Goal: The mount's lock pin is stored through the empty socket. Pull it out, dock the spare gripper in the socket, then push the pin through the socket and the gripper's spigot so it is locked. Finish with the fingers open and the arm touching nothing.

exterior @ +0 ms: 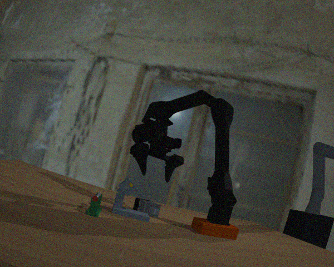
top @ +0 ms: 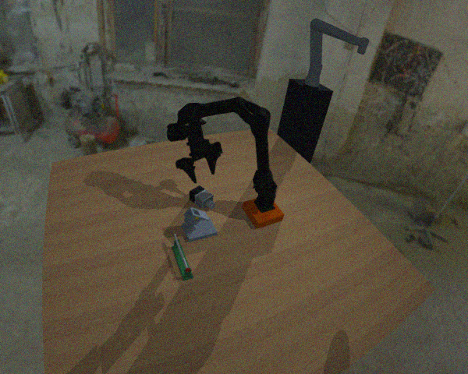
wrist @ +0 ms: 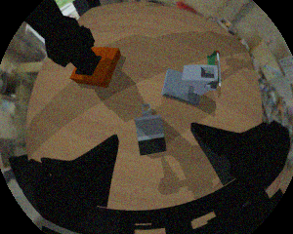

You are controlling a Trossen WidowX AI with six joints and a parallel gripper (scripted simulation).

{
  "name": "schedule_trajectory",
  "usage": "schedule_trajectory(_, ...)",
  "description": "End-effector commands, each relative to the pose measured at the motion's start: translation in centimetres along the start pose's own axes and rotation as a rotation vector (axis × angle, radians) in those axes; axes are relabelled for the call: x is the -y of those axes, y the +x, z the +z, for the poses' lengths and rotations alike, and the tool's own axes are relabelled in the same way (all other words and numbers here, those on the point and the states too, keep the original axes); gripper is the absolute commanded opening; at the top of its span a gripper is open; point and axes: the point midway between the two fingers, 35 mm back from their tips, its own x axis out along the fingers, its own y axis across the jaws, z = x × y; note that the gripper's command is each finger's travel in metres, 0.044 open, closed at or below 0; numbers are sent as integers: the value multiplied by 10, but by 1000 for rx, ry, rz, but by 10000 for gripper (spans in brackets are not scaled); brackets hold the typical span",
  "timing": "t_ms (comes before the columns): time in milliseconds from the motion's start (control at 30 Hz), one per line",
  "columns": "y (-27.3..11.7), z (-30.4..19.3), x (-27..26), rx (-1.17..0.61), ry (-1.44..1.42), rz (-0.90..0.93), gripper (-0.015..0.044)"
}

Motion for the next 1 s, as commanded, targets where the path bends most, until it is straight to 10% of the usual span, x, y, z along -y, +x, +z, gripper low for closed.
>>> schedule_trajectory(0,17,-9,0,32,0,9,440)
schedule_trajectory(967,86,-41,-3,91,15,39,440)
